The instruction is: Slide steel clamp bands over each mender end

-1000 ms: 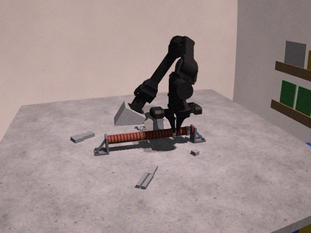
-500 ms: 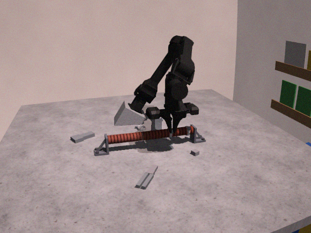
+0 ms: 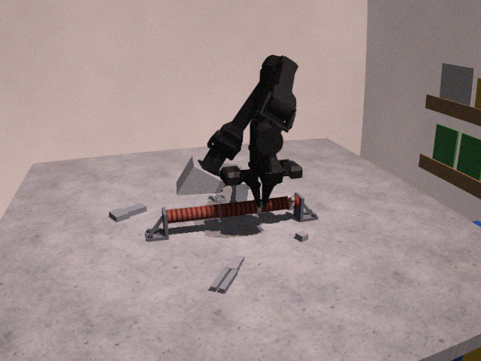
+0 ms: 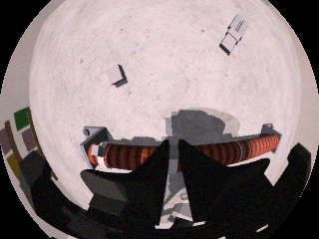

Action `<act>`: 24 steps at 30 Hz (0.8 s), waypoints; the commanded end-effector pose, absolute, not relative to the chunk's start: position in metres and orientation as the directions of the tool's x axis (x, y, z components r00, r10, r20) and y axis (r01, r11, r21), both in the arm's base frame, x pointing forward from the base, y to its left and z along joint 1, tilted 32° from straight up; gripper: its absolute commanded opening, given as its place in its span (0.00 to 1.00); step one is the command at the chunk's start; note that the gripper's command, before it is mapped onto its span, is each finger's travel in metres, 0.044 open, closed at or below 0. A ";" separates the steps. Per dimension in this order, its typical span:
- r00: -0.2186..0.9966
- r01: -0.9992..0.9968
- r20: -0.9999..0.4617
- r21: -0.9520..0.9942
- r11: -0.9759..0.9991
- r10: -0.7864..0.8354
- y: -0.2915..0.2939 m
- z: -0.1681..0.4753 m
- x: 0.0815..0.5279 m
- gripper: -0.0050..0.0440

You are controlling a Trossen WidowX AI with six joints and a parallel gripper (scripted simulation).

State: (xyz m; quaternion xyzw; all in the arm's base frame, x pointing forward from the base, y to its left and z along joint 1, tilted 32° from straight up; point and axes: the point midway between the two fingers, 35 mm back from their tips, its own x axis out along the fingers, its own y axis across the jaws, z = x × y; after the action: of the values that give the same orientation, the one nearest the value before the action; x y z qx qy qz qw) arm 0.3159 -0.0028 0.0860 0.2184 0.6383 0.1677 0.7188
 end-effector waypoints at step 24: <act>0.125 0.043 -0.845 0.527 0.849 0.519 -0.025 0.070 0.315 0.10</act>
State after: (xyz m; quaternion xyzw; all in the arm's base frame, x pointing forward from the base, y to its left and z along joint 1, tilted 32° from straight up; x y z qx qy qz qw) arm 0.3148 -0.0202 0.0752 0.2194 0.6380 0.1679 0.7188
